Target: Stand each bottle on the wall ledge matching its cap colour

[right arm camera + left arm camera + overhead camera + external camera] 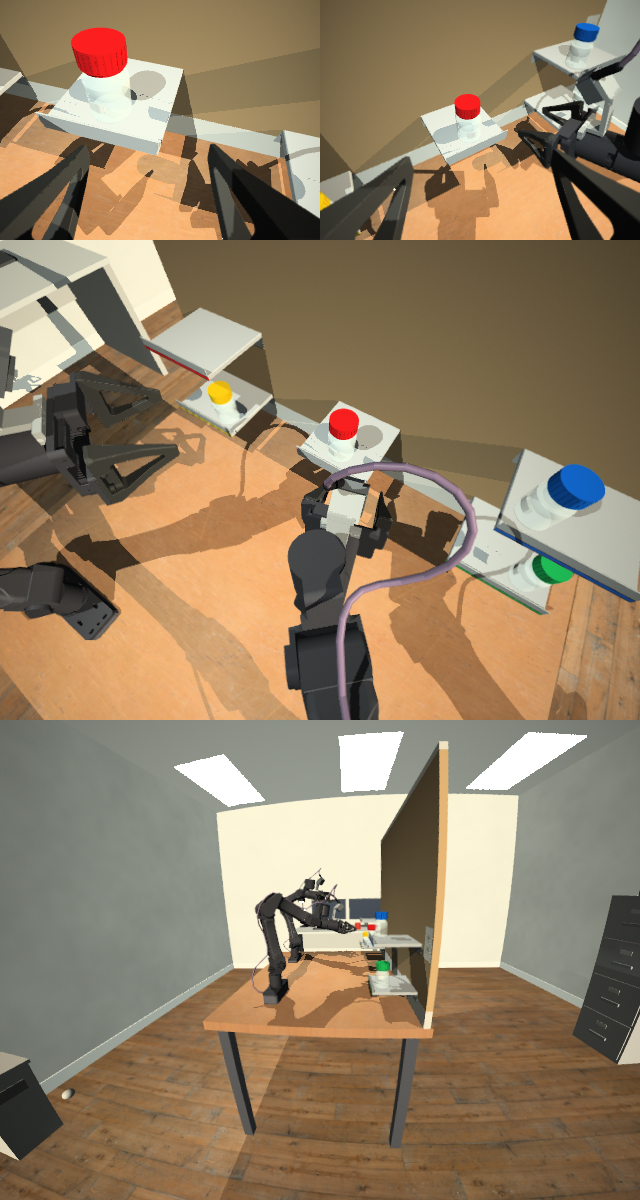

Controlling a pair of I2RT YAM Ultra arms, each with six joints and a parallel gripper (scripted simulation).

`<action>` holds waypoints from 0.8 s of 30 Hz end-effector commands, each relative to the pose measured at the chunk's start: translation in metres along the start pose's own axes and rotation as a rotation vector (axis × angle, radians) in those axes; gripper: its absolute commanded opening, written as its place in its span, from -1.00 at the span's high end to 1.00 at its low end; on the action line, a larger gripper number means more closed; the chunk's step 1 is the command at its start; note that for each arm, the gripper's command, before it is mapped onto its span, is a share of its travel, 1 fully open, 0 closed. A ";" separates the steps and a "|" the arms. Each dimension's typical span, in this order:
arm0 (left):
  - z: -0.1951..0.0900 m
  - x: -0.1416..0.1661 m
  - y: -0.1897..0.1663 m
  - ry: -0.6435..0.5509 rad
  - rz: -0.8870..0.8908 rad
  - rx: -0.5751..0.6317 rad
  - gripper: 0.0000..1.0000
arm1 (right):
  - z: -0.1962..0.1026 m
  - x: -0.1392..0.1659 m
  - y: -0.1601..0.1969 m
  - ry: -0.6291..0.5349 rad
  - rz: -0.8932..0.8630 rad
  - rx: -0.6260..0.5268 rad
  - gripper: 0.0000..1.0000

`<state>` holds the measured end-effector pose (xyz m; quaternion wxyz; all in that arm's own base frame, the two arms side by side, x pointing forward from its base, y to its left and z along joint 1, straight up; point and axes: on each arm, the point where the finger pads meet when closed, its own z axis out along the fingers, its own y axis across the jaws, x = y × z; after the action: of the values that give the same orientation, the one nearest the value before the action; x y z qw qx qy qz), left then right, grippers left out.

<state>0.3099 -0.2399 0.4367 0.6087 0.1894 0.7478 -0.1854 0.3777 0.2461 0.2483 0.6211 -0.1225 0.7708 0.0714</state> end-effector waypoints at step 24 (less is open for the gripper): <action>0.124 0.075 -0.009 -0.092 -0.047 -0.244 -1.00 | -0.097 -0.137 -0.238 -0.222 0.067 0.258 -0.74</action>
<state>0.3979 -0.3062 0.3193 0.6362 0.1025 0.7573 -0.1059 0.3842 0.0048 0.3913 0.6990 0.0056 0.7151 -0.0056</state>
